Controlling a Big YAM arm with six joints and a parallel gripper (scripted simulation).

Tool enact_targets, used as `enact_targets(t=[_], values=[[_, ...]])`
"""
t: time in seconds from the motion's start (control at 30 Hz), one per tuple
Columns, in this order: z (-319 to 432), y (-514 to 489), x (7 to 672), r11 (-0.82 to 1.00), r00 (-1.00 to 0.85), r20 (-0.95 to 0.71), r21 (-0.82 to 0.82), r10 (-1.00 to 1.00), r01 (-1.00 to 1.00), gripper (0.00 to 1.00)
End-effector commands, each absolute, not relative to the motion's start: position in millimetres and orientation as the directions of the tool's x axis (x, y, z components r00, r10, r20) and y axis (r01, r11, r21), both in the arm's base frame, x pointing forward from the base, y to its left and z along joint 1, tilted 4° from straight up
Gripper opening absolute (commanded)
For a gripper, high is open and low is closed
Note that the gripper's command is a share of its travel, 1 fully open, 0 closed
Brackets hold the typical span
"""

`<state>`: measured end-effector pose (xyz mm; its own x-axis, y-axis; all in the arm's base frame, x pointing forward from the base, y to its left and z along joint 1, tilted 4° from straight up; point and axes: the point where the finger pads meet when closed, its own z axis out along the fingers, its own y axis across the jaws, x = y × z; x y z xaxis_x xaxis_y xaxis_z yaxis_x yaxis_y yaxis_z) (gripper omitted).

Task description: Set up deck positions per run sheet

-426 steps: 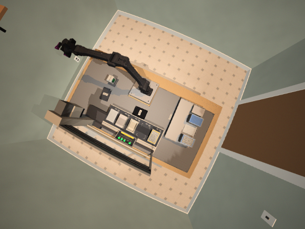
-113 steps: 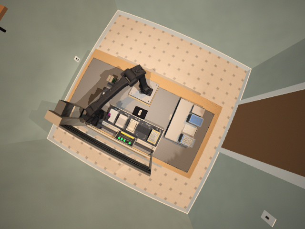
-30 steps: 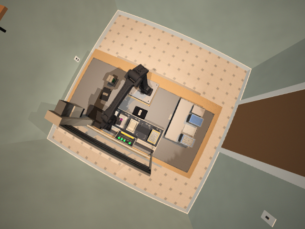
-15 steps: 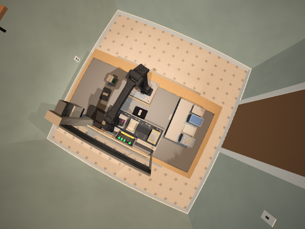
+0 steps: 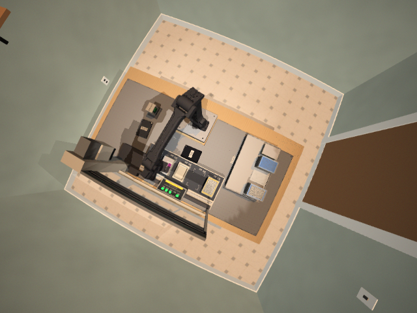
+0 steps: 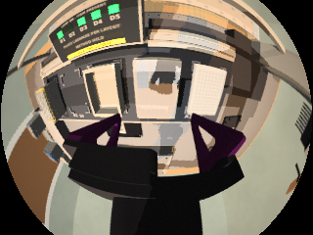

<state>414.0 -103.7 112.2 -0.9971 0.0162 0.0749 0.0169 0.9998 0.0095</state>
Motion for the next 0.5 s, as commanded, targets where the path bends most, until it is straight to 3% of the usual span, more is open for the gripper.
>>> enact_targets(t=[0.0,0.47], values=[[127,-108,428,0.999,-0.999,0.028,-0.001,0.033,0.033,1.00],[125,-76,420,0.999,-0.999,0.033,0.004,0.033,0.033,1.00]])
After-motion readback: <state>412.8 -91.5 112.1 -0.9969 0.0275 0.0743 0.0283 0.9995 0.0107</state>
